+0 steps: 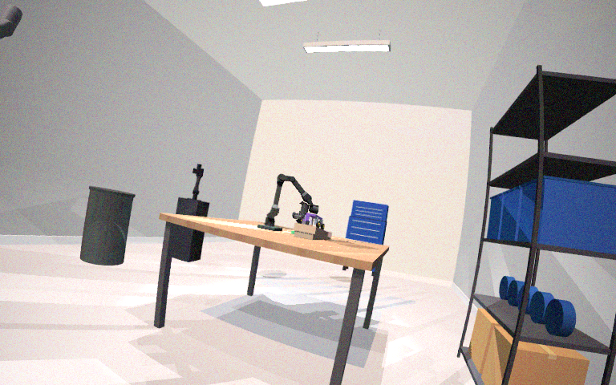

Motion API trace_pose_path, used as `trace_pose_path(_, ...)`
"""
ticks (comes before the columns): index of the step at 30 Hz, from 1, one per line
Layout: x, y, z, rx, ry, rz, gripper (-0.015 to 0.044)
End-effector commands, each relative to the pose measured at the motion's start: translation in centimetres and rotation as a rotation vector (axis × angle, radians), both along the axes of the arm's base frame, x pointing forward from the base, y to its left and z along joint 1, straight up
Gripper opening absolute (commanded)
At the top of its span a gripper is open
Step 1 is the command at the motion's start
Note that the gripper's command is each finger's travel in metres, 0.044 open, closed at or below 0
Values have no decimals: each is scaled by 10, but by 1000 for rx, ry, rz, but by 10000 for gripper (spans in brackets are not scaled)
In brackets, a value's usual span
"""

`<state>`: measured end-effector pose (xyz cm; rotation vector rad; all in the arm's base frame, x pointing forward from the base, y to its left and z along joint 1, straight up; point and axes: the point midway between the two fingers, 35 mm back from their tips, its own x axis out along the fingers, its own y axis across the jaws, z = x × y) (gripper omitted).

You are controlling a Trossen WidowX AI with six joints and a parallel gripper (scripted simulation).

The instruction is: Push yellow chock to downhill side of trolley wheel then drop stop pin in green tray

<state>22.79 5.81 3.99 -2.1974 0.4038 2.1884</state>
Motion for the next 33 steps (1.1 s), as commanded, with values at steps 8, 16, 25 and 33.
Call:
trace_pose_path(8, 0, -1, 1, -3, 2, -1, 340)
trace_pose_path(16, -5, -2, 29, 10, 0, -1, 393)
trace_pose_path(25, -5, -2, 56, 10, -1, -1, 440)
trace_pose_path(33, -3, 0, 80, 11, -1, -1, 440)
